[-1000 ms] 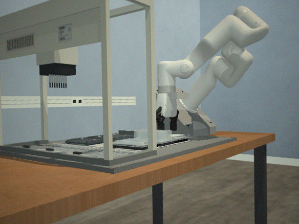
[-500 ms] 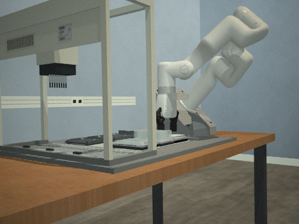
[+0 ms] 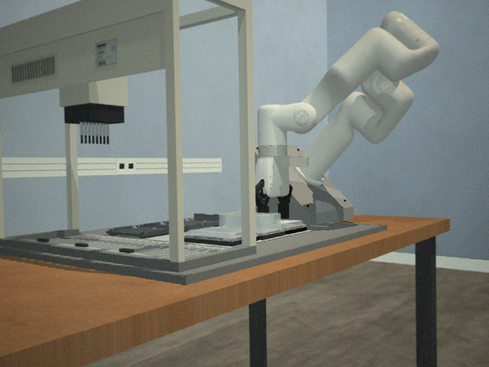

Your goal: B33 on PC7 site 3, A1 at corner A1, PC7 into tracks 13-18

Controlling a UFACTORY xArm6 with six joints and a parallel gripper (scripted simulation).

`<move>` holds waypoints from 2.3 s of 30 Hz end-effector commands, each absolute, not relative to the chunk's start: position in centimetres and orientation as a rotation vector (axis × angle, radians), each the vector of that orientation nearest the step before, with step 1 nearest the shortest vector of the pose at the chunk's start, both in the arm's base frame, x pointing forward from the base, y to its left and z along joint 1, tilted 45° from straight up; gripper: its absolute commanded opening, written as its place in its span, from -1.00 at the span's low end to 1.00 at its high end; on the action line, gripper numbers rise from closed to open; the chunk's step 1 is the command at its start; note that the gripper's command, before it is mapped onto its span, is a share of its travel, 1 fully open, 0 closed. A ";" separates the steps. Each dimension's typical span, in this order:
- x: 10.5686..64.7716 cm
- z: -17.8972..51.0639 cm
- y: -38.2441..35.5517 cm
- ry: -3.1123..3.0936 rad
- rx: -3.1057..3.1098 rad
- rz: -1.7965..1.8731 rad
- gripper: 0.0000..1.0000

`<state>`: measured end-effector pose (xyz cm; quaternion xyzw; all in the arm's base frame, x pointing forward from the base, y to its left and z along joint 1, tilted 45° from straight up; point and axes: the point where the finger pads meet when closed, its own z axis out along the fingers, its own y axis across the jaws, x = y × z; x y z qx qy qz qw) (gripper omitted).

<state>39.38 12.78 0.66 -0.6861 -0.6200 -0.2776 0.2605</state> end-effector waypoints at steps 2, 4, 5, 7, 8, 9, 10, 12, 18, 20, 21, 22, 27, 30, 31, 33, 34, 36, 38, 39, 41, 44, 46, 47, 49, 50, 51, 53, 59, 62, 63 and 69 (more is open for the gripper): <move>39.5 0.5 12.9 -1.679 -1.859 -0.754 1.00; 39.5 0.4 13.0 -1.679 -1.859 -0.754 1.00; 39.5 0.4 13.0 -1.679 -1.859 -0.754 1.00; 39.5 0.3 13.1 -1.679 -1.859 -0.754 1.00; 39.5 0.2 13.2 -1.679 -1.859 -0.754 1.00; 39.5 0.2 13.2 -1.679 -1.859 -0.754 1.00; 39.5 0.1 13.3 -1.679 -1.859 -0.754 1.00; 39.5 0.2 13.3 -1.679 -1.859 -0.754 1.00; 39.5 0.2 13.3 -1.679 -1.859 -0.754 1.00; 39.5 0.1 13.3 -1.679 -1.859 -0.754 1.00; 39.5 0.1 13.3 -1.679 -1.859 -0.754 1.00; 39.5 0.2 13.3 -1.679 -1.859 -0.754 1.00; 39.5 0.2 13.3 -1.679 -1.859 -0.754 1.00; 39.5 0.2 13.2 -1.679 -1.859 -0.754 -1.00; 39.5 0.2 13.2 -1.679 -1.859 -0.754 -1.00; 39.5 0.2 13.2 -1.679 -1.859 -0.754 -1.00; 39.5 0.2 13.2 -1.679 -1.859 -0.754 -1.00; 39.5 0.2 13.2 -1.679 -1.859 -0.754 -1.00; 39.5 0.2 13.2 -1.679 -1.859 -0.754 -1.00; 39.5 0.2 13.2 -1.679 -1.859 -0.754 -1.00; 39.5 0.2 13.2 -1.679 -1.859 -0.754 -1.00; 39.5 0.2 13.2 -1.679 -1.859 -0.754 -1.00; 39.5 0.2 13.2 -1.679 -1.859 -0.754 -1.00; 39.5 0.2 13.2 -1.679 -1.859 -0.754 -1.00; 39.5 0.2 13.2 -1.679 -1.859 -0.754 -1.00; 39.5 0.2 13.2 -1.679 -1.859 -0.754 -1.00; 39.5 0.2 13.2 -1.679 -1.859 -0.754 -1.00; 39.5 0.2 13.2 -1.679 -1.859 -0.754 -1.00; 39.5 0.2 13.2 -1.679 -1.859 -0.754 -1.00; 39.5 0.2 13.2 -1.679 -1.859 -0.754 -1.00; 39.5 0.2 13.2 -1.679 -1.859 -0.754 -1.00; 39.5 0.2 13.2 -1.679 -1.859 -0.754 -1.00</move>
